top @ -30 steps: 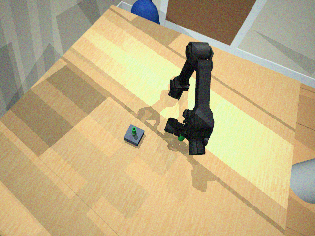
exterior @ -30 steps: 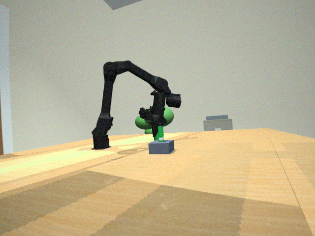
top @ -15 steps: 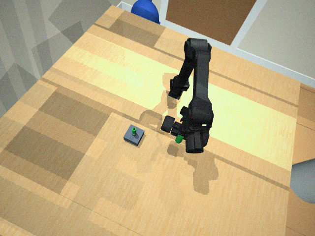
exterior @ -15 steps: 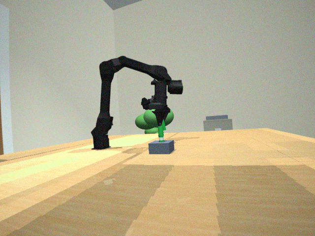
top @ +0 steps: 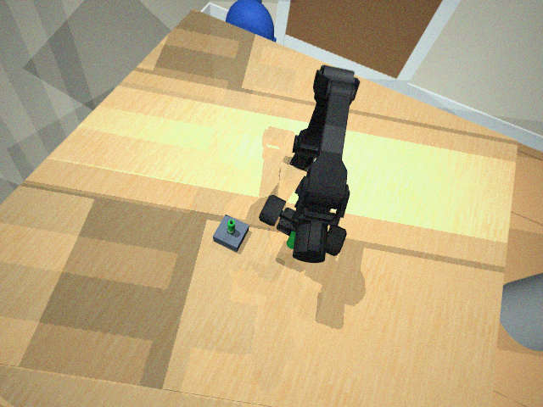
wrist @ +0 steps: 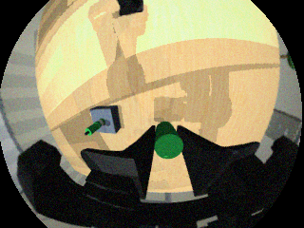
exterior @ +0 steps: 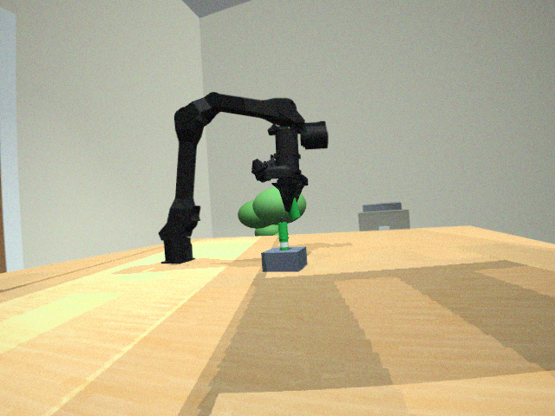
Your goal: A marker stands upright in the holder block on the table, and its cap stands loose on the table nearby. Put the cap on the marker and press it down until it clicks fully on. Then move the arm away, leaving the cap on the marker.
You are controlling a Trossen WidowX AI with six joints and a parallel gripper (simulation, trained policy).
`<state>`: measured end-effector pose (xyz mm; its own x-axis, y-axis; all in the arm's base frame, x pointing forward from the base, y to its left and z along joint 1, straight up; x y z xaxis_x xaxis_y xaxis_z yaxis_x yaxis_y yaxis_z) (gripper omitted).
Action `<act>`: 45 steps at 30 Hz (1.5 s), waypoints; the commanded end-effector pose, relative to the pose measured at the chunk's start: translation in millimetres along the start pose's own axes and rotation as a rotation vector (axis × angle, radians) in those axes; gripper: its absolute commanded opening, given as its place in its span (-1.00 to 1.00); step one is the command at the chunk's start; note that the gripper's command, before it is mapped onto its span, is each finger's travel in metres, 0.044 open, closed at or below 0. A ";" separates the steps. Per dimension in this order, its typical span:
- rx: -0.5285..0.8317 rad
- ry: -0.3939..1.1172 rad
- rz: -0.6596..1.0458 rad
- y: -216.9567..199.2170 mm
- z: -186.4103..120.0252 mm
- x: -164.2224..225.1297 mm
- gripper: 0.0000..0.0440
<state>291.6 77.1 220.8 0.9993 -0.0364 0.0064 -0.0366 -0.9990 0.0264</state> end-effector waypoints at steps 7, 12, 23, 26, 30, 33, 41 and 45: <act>0.005 0.002 0.045 24.0 -10.2 17.2 -1.00; 0.004 -0.001 0.068 37.4 -13.5 23.9 -1.00; 0.001 -0.014 0.125 74.6 -18.2 35.0 -1.00; 0.002 -0.018 0.141 86.8 -19.2 36.6 -1.00; 0.003 -0.023 0.164 103.8 -20.8 37.7 -1.00; 0.004 -0.027 0.180 116.7 -22.1 37.5 -1.00; 0.010 -0.042 0.223 147.8 -24.5 33.6 -1.00; 0.016 -0.050 0.240 156.4 -23.7 32.5 -1.00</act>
<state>318.9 -72.1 248.6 0.9640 -0.2640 -0.0320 -0.2634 -0.9644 0.0221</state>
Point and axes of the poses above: the point midway between the two fingers, 35 mm back from their tips, its own z axis out along the fingers, its own y axis across the jaws, x = y × z, the point moved 7 cm from there along -z, back along the fingers, and after that the axes turned 2 degrees about z, right-handed, at the moved point
